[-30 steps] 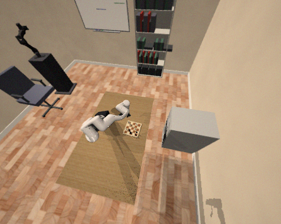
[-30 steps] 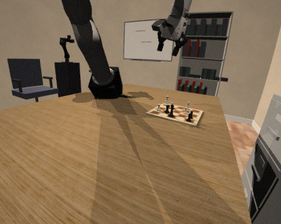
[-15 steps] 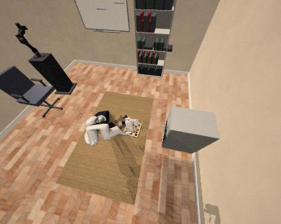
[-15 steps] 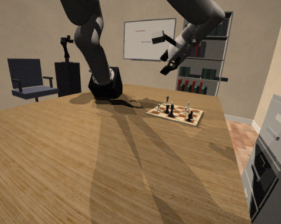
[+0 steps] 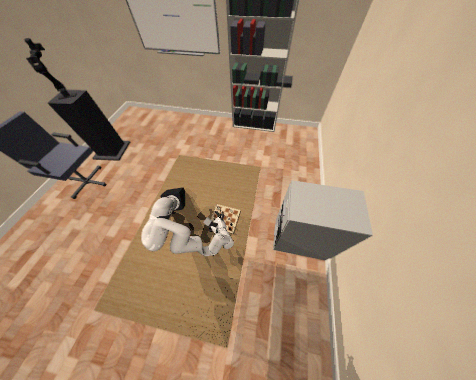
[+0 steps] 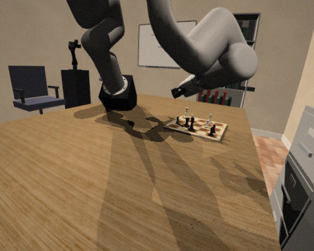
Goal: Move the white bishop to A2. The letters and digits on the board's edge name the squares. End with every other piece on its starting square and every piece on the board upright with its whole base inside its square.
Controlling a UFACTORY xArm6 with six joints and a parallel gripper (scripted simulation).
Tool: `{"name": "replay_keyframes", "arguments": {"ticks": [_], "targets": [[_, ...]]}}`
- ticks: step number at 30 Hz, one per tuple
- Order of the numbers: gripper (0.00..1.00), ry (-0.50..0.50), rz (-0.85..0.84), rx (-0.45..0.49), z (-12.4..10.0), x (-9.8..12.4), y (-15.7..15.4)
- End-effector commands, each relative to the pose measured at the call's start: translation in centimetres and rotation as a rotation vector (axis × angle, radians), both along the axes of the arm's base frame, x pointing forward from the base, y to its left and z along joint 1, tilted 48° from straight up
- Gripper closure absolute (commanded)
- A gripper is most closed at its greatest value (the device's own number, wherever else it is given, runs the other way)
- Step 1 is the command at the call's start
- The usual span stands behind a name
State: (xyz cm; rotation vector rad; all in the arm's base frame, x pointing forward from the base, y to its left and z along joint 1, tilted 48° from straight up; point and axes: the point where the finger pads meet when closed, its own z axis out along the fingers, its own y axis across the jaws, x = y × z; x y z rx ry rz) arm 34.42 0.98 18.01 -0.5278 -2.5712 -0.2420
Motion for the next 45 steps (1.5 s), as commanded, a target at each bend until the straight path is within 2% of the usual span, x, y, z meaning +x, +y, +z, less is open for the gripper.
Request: {"name": "replay_keyframes", "arguments": {"ticks": [1, 2, 3, 5, 7, 8, 11, 14, 17, 20, 45], "targets": [[0.00, -0.005, -0.264, 0.087, 1.0, 1.0, -2.2], [0.00, -0.012, -0.322, 0.104, 1.6, 1.5, -3.7], [0.00, -0.013, -0.378, 0.122, 1.6, 1.5, -3.7], [0.00, -0.013, -0.378, 0.122, 1.6, 1.5, -3.7], [0.00, -0.032, -0.587, 0.189, 3.0, 2.5, -6.7], [0.00, -0.038, -0.619, 0.199, 3.7, 2.9, -8.2], [0.00, -0.053, -0.762, 0.247, 4.3, 3.1, -9.6], [0.00, -0.081, -0.940, 0.310, 5.9, 3.6, -13.1], [0.00, -0.100, -1.043, 0.347, 6.8, 3.7, -15.2], [0.00, -0.107, -1.078, 0.360, 7.2, 3.7, -16.0], [0.00, -0.108, -1.080, 0.361, 7.2, 3.7, -16.0]]}}
